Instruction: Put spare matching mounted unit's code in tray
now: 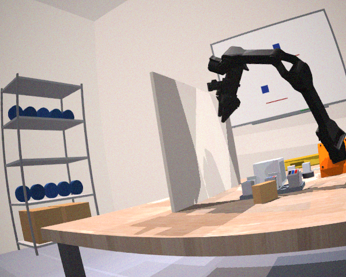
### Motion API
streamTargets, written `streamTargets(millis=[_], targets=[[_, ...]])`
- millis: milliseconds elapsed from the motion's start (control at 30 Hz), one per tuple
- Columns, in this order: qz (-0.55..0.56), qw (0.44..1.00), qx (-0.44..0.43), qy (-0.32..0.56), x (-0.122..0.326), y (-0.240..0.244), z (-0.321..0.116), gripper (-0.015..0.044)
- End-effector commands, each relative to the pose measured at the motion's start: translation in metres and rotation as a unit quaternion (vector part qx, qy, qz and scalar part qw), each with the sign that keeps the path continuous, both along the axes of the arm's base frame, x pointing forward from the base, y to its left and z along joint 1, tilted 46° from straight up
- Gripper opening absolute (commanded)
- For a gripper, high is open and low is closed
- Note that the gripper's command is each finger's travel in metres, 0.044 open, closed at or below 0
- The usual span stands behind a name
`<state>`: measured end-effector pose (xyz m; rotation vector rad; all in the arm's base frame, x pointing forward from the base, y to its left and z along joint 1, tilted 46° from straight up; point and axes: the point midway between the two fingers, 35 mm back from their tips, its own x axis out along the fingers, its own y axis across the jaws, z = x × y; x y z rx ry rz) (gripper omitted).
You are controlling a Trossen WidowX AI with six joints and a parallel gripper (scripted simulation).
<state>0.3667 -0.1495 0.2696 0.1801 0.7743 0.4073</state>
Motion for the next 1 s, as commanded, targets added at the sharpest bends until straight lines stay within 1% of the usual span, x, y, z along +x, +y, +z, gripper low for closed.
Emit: streamTargets(millis=[0, 100, 167, 267, 400, 567, 733, 967], targets=[[-0.002, 1.0, 0.002, 0.004, 0.0, -0.001, -0.001, 0.044], [-0.002, 1.0, 0.002, 0.004, 0.0, -0.001, -0.001, 0.044], [0.024, 1.0, -0.01, 0.002, -0.005, 0.008, -0.005, 0.044], [0.137, 0.989, -0.057, -0.012, -0.03, 0.047, -0.02, 0.044], [0.293, 0.949, -0.105, -0.046, -0.072, 0.096, -0.04, 0.044], [0.397, 0.906, -0.126, -0.079, -0.104, 0.127, -0.053, 0.044], [0.494, 0.85, -0.137, -0.12, -0.138, 0.155, -0.066, 0.044], [0.505, 0.843, -0.138, -0.125, -0.143, 0.158, -0.067, 0.044]])
